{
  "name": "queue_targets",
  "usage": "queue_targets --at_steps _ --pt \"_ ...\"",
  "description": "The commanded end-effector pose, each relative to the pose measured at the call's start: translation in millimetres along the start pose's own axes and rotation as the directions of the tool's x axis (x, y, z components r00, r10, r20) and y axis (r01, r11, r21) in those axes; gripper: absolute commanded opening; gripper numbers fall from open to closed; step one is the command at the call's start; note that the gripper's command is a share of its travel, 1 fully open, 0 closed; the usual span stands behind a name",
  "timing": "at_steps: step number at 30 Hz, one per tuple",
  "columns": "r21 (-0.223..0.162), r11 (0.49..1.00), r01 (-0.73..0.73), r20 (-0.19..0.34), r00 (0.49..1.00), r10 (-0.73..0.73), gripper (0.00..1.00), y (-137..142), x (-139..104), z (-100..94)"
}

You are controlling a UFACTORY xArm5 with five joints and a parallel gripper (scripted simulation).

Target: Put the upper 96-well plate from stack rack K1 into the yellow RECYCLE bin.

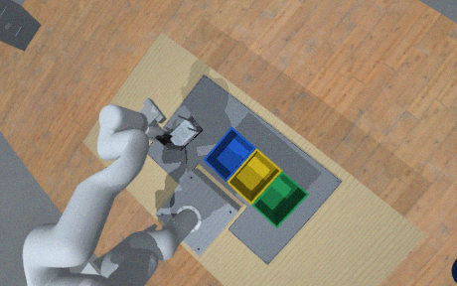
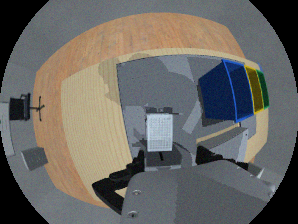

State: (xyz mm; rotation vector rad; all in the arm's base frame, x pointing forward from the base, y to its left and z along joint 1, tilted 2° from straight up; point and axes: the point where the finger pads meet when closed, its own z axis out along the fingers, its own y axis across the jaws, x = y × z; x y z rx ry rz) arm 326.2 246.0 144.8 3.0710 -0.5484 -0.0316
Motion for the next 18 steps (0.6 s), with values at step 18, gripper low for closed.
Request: queue_targets --at_steps 18 --pt "0.004 1.0 0.0 -0.002 1.0 0.0 1.0 -1 1 31.3"
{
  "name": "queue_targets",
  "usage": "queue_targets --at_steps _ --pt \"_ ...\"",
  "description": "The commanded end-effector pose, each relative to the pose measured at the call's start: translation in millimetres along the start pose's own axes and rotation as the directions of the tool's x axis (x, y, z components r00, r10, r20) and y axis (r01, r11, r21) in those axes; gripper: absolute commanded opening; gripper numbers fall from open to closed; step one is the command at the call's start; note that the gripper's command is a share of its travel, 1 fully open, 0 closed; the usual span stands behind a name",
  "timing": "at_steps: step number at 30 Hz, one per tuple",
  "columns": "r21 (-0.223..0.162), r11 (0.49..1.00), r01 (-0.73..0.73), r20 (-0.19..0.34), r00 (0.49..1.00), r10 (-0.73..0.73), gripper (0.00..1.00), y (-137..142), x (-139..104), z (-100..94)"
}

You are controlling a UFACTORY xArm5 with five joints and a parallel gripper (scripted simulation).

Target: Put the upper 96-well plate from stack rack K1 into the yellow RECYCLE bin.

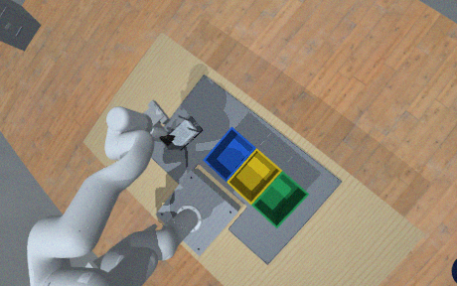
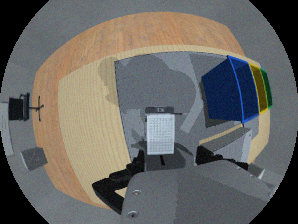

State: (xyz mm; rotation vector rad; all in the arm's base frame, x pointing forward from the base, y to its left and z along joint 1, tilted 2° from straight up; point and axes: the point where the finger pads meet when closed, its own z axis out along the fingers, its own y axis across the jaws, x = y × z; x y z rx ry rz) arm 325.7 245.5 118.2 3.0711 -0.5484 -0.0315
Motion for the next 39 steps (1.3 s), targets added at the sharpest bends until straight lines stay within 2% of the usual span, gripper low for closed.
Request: queue_targets --at_steps 1,39 --pt "0.003 1.0 0.0 -0.002 1.0 0.0 1.0 -1 1 6.4" --pt "0.003 1.0 0.0 -0.002 1.0 0.0 1.0 -1 1 59.8"
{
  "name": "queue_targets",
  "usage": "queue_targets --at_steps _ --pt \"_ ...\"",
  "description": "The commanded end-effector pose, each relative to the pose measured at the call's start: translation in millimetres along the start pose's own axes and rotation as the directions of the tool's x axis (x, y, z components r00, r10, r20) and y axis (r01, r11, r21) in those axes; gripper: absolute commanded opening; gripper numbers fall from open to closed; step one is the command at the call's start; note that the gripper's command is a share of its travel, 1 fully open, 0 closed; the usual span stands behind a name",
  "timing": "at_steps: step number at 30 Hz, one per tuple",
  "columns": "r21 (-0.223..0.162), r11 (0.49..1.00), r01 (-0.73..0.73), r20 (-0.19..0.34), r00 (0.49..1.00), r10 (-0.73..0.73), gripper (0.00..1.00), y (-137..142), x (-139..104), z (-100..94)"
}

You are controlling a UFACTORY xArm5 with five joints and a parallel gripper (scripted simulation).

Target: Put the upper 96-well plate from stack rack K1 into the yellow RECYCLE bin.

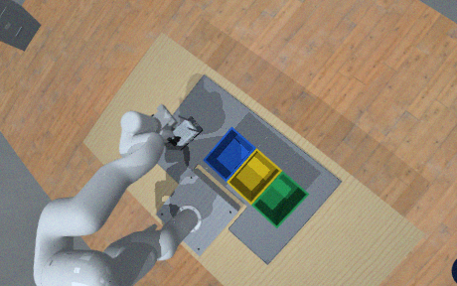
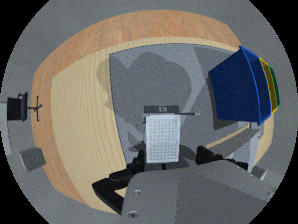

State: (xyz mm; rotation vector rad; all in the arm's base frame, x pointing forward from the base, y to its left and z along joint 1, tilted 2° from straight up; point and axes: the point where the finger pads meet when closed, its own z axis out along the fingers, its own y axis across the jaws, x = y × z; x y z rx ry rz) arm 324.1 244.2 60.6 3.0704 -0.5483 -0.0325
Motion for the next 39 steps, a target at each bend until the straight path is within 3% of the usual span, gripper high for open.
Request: queue_targets --at_steps 1,39 --pt "0.004 1.0 0.0 -0.003 1.0 0.0 1.0 -2 1 3.8" --pt "0.004 1.0 0.0 -0.003 1.0 0.0 1.0 -2 1 60.6"
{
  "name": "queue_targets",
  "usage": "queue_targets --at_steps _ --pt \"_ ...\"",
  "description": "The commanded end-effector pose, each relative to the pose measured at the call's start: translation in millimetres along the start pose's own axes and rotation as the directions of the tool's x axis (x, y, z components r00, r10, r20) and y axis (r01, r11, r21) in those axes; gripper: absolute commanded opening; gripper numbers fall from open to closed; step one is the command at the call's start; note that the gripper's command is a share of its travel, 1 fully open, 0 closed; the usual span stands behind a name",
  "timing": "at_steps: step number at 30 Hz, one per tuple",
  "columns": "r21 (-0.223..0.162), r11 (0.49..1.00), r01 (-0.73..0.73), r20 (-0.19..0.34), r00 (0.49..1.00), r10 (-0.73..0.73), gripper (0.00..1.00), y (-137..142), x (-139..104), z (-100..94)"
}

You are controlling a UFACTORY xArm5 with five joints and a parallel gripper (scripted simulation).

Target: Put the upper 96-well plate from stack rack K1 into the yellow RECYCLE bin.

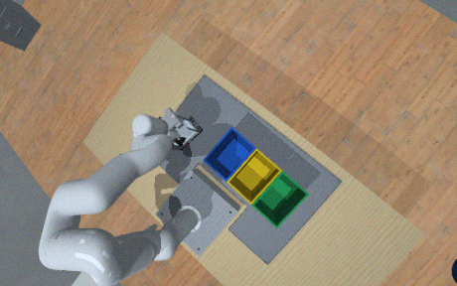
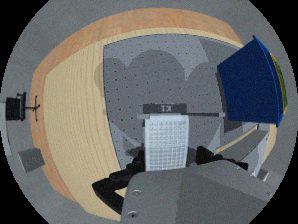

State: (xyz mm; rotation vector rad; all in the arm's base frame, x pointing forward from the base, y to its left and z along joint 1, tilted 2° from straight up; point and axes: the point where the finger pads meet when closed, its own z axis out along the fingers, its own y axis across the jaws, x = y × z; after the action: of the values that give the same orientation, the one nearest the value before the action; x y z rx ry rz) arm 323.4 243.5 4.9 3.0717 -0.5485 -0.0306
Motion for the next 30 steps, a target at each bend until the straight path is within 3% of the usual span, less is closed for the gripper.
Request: queue_targets --at_steps 1,9,30 --pt "0.002 1.0 0.0 -0.002 1.0 0.0 1.0 -1 1 6.6" --pt "0.002 1.0 0.0 -0.002 1.0 0.0 1.0 -1 1 20.0" --pt "0.002 1.0 0.0 -0.002 1.0 0.0 1.0 -1 1 25.0"
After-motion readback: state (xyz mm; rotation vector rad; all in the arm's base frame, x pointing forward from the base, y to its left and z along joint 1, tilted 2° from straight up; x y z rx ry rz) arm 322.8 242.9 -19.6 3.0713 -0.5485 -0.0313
